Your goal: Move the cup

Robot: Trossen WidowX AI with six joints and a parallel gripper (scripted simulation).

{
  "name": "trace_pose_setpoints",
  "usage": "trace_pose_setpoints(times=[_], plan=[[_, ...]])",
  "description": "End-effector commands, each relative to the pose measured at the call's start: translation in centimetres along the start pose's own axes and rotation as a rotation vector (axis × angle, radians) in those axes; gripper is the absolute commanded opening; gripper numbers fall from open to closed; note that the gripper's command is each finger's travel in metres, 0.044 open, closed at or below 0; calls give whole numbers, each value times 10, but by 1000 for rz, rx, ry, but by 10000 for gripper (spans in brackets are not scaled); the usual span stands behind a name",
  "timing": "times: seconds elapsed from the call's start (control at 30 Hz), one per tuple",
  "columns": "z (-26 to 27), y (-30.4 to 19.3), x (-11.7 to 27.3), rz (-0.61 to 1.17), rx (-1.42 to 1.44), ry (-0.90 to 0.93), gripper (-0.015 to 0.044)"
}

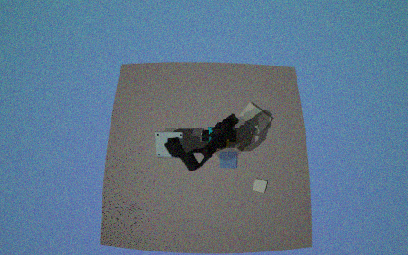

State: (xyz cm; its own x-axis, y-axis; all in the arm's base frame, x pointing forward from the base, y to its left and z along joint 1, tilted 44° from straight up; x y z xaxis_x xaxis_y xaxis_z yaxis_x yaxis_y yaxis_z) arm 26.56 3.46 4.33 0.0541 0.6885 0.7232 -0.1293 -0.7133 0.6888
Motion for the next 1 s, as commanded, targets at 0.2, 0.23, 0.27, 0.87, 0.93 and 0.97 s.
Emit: trace_pose_setpoints(times=[0.2, 0.23, 0.27, 0.87, 0.93, 0.97], plan=[[-13, -26, 0, 3, 3, -5, 0], [-14, -28, 0, 3, 3, -5, 0], [-15, -31, 0, 3, 3, -5, 0], [-39, -73, 0, 4, 3, -6, 0], [-39, -73, -1, 4, 3, -6, 0], [-38, -73, -1, 4, 3, -6, 0]])
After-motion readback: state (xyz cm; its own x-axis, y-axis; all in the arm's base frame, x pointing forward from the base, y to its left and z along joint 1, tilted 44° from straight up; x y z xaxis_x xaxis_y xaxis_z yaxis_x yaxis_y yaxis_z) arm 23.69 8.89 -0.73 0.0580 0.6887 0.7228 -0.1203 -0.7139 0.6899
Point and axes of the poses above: the point midway between the two fingers, 35 mm back from their tips, its own x axis back along the fingers, its own z axis across the jaws, y = z × x, the point moved 4 cm from there along x, back along the fingers, and after that the axes turned 2 degrees about -x, right-handed, at the moved point
